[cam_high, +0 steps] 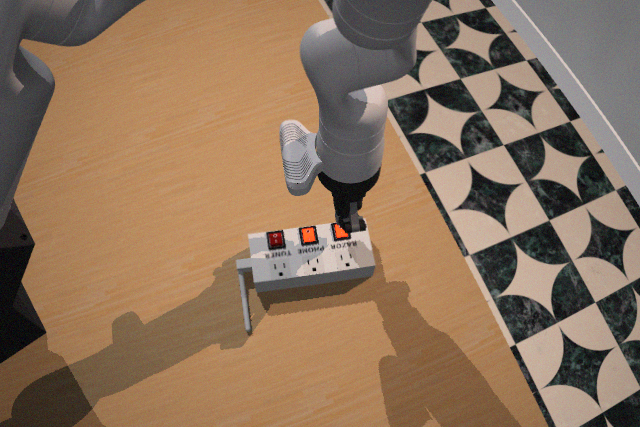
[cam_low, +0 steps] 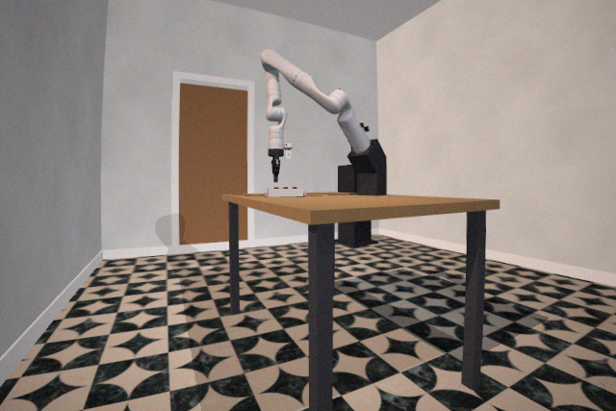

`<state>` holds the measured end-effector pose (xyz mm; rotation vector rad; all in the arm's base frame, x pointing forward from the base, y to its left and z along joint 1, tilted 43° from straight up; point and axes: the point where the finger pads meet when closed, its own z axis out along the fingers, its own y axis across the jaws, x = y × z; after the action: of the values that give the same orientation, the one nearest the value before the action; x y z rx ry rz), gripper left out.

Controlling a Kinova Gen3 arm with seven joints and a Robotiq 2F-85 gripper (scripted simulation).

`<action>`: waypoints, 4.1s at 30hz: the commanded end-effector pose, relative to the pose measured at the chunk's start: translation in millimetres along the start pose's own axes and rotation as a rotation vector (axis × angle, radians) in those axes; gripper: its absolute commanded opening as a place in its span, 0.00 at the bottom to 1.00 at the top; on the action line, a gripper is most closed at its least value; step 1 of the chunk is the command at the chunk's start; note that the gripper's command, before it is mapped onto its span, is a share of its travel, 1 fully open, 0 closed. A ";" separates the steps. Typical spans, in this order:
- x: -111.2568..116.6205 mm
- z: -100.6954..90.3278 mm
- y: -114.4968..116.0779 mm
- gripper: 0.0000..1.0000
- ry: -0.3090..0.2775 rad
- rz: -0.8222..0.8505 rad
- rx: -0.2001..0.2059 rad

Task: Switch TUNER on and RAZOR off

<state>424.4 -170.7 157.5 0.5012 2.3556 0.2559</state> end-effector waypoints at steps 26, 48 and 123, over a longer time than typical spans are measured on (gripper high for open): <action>2.4 17.1 5.2 0.00 0.005 0.001 -0.014; 2.4 17.1 5.2 0.00 0.005 0.001 -0.014; 2.4 7.2 5.1 0.00 0.005 0.001 -0.014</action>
<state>434.6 -156.7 146.6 0.4896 2.3597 0.2992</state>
